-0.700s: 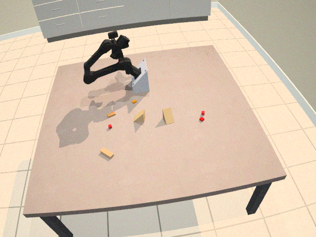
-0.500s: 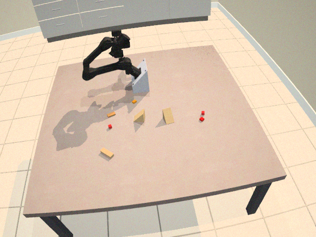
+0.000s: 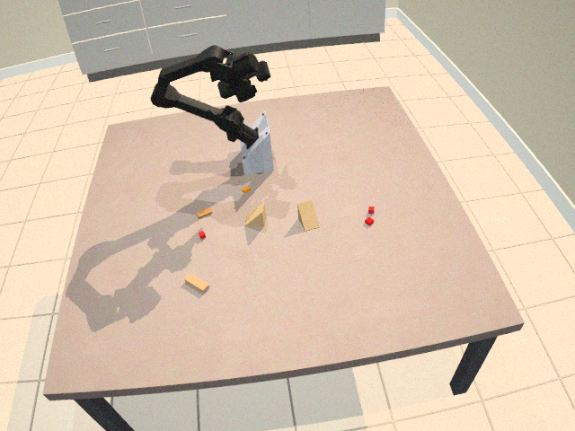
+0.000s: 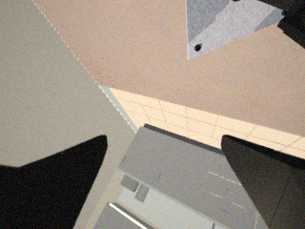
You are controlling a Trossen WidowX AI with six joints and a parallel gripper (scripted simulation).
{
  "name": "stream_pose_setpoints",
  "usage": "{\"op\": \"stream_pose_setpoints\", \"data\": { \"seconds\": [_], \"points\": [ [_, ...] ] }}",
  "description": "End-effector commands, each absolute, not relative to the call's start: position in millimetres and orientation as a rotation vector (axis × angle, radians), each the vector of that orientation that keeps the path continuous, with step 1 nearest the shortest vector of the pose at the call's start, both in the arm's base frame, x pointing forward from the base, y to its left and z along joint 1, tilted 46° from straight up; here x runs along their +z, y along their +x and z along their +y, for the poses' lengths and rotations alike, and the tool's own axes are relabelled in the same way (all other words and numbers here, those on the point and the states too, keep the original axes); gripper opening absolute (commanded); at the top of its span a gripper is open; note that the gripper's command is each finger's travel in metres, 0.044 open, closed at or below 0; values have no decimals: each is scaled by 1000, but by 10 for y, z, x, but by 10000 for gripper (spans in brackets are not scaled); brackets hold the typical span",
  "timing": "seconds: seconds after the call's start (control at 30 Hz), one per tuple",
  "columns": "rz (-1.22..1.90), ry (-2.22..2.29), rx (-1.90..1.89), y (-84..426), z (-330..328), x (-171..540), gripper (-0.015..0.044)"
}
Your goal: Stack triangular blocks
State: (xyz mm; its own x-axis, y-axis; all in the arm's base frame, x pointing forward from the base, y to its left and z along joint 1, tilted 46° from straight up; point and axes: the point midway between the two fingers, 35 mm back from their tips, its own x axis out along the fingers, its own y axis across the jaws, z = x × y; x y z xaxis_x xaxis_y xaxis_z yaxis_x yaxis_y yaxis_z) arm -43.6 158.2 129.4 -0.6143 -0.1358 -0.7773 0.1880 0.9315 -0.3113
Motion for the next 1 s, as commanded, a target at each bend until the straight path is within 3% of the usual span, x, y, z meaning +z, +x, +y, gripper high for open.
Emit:
{"op": "stream_pose_setpoints", "data": {
  "seconds": [0.0, 0.37, 0.73, 0.97],
  "points": [
    [1831, 163, -895, 257, 1707, 1034, 440],
    [1028, 356, -1465, 1712, 1474, 554, 440],
    [194, 459, -1554, 3081, 800, 45, 440],
    [87, 472, -1530, 3257, 673, -48, 440]
  ]
}}
